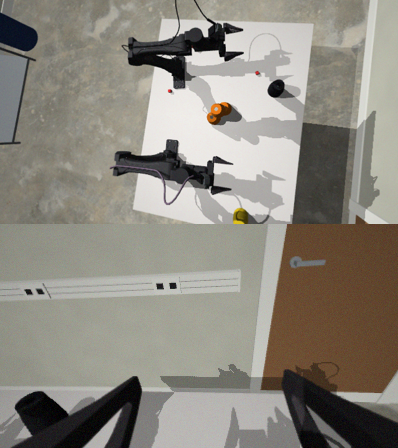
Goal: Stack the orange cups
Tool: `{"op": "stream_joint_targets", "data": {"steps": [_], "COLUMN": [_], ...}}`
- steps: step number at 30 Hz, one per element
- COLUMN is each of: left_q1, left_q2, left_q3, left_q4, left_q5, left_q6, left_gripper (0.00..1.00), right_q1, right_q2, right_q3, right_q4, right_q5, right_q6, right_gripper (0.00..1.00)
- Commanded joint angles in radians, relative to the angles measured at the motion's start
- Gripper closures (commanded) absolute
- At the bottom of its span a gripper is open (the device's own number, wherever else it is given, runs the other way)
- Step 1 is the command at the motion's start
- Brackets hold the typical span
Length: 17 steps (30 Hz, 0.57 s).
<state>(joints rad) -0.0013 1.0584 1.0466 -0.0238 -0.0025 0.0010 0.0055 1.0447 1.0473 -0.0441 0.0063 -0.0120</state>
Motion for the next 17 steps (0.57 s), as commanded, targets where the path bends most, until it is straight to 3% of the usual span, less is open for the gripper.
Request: {"op": "stream_joint_targets", "data": {"steps": [1,17], "left_q1": [0.004,0.004], "left_q2": [-0.014,-0.014], "left_q3": [0.006,0.006], "left_q4": [0.028,0.028], "left_q5": [0.002,0.002], "left_q6": [-0.003,-0.003], "left_gripper": [0.00,0.00], "right_q1": [-0.012,-0.012], "right_q2": [0.008,0.000], "right_q3": [0.000,0.002], "right_q4": [0.047,0.048], "right_q5": [-0.006,-0.006], "right_q6": [0.012,0.012], "right_gripper": [0.00,0.00]}}
